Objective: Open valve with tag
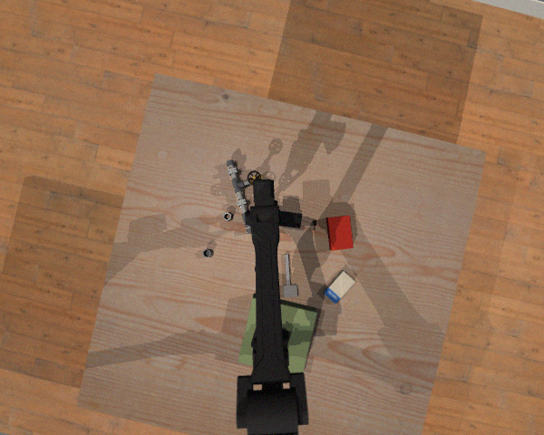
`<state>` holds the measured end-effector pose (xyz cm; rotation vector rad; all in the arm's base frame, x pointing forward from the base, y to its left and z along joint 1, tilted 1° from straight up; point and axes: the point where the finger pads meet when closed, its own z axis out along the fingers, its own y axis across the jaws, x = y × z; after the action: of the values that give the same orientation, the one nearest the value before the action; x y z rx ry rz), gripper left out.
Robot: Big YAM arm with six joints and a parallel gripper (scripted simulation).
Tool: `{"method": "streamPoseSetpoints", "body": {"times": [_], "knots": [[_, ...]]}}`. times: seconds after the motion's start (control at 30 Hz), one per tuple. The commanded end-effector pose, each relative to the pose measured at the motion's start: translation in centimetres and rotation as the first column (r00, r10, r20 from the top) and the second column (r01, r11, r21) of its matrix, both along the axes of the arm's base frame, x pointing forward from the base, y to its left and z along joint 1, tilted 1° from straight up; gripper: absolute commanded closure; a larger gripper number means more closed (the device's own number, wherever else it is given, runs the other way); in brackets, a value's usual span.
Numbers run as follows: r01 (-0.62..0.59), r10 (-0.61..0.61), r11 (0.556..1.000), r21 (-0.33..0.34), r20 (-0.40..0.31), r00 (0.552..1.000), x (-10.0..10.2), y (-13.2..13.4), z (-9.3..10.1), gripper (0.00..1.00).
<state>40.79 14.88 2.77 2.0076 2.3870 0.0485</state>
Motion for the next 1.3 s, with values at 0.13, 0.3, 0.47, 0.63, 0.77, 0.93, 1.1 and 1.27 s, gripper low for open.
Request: {"method": "streamPoseSetpoints", "body": {"times": [0.13, 0.3, 0.47, 0.63, 0.77, 0.93, 1.1, 1.27], "knots": [[-0.127, 0.126, 0.992, 0.001, 0.024, 0.992, 0.53, 0.58, 0.93, 1.0], [-0.268, 0.268, 0.963, -0.008, 0.025, 0.963, 0.53, 0.59, 0.93, 1.0], [-0.461, 0.462, 0.887, -0.02, 0.025, 0.887, 0.53, 0.61, 0.93, 1.0], [-0.668, 0.668, 0.744, -0.034, 0.02, 0.744, 0.58, 0.49, 0.94, 1.0], [-0.756, 0.757, 0.653, -0.041, 0.017, 0.653, 0.63, 0.38, 0.94, 1.0], [-0.912, 0.914, 0.406, -0.055, 0.005, 0.406, 0.64, 0.37, 0.95, 1.0], [-0.986, 0.988, 0.154, -0.064, -0.011, 0.155, 0.66, 0.33, 0.96, 1.0], [-0.998, 1.0, -0.004, -0.067, -0.021, -0.003, 0.67, 0.3, 0.96, 1.0]]}}
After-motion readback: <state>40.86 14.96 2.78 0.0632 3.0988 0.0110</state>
